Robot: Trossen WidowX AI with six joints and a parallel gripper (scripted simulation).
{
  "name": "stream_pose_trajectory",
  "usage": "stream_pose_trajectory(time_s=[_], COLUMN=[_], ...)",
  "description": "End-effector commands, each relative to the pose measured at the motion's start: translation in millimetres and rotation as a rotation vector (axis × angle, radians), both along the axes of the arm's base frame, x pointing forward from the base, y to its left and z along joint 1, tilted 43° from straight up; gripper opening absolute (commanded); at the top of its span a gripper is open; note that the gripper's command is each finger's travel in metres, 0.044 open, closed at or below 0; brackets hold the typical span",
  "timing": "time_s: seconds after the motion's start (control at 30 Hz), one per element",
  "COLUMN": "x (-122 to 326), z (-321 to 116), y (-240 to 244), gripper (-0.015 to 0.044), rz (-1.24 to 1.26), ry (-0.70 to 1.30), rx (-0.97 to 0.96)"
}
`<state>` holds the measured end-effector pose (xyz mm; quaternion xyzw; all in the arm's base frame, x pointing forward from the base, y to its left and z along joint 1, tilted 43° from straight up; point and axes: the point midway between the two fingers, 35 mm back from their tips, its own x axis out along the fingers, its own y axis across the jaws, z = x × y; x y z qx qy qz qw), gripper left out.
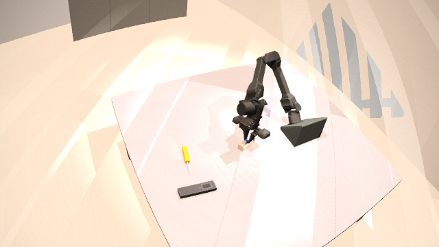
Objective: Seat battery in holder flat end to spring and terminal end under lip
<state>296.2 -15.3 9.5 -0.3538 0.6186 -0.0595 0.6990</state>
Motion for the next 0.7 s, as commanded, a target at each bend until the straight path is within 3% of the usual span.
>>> stream_pose_trajectory(time_s=[0.0,0.67], x=[-3.3,-0.3], z=[-2.9,-4.6], y=[-1.7,-2.5], gripper=[0.0062,0.0062], rz=[-0.016,-0.084], ry=[0.031,0.112], rx=[-0.012,-0.042])
